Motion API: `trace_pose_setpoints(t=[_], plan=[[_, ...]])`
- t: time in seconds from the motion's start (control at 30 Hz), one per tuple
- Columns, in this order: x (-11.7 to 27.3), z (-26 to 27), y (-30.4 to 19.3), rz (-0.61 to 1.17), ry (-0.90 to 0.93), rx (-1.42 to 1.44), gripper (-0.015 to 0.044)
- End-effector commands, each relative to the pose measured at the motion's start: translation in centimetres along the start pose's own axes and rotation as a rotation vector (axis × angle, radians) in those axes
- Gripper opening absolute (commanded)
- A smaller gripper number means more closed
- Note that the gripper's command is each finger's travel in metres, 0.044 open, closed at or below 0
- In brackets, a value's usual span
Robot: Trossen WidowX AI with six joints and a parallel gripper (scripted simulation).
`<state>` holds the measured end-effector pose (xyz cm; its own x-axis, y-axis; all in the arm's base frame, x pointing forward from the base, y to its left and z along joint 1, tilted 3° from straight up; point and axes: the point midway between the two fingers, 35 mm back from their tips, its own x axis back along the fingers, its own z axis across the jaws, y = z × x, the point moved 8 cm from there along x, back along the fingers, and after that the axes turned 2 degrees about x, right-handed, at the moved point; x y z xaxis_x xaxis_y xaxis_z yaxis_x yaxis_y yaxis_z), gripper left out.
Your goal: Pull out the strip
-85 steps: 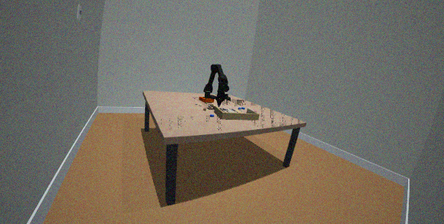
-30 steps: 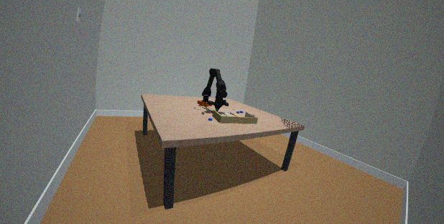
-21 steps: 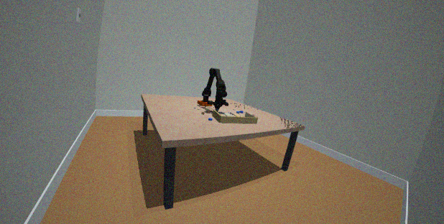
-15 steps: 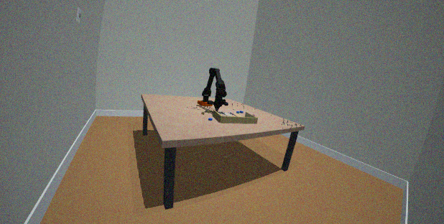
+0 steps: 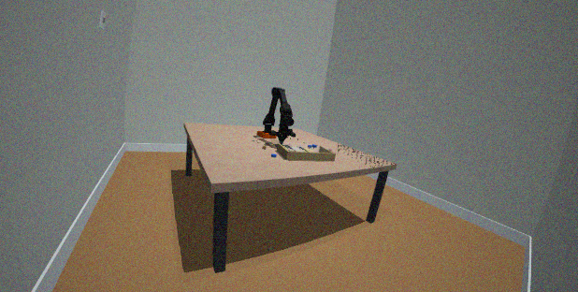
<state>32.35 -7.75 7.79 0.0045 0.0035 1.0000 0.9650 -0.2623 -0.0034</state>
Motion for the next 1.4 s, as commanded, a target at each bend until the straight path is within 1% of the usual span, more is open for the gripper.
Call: trace_pose_setpoints(t=[0.0,1.37], plan=[[-0.3,0.0,-0.8,0.015,-0.003,-0.003,0.0],[-0.4,0.1,-7.1,0.021,-0.003,-0.003,0.0]])
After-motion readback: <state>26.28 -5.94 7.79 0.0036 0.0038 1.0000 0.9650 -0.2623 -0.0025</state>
